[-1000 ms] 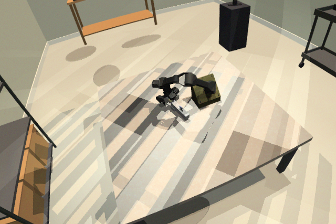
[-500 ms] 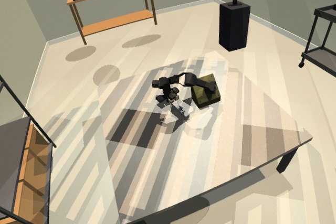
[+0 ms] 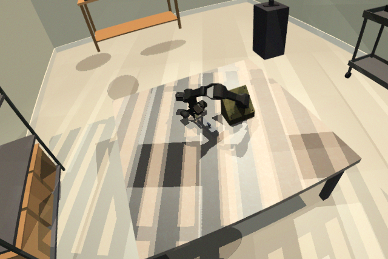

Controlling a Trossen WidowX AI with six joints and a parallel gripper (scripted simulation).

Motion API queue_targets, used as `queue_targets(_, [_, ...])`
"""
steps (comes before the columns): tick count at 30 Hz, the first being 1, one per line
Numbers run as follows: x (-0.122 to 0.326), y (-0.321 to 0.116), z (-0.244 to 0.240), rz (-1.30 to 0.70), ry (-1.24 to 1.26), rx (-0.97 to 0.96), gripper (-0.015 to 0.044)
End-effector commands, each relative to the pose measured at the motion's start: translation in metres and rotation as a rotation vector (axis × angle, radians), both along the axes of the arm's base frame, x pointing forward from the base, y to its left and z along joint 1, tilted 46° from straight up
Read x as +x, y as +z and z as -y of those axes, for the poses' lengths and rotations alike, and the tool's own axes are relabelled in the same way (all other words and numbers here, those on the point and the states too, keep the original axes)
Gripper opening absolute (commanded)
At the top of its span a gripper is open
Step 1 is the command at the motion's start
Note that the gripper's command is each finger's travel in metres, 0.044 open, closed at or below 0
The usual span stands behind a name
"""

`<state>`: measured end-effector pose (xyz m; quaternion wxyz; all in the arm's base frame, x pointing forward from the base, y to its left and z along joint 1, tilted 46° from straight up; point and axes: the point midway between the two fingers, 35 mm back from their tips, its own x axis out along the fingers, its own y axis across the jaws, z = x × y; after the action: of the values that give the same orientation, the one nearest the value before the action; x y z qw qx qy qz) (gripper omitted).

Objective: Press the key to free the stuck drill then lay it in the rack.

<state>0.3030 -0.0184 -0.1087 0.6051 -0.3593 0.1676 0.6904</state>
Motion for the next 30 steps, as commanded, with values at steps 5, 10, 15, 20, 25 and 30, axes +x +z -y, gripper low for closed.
queue_targets(5, [-0.001, 0.001, 0.002, 0.001, -0.001, 0.002, 0.0])
queue_targets(10, [0.001, -0.003, 0.005, 0.001, -0.001, 0.002, 0.0])
queue_targets(15, [0.003, -0.006, 0.009, 0.001, -0.001, 0.001, 0.0])
queue_targets(20, [0.006, -0.01, 0.015, 0.002, -0.001, 0.001, 0.0])
queue_targets(25, [0.008, -0.014, 0.02, 0.002, -0.001, 0.0, 0.0])
queue_targets(30, [0.01, -0.019, 0.027, 0.002, -0.001, 0.0, 0.0])
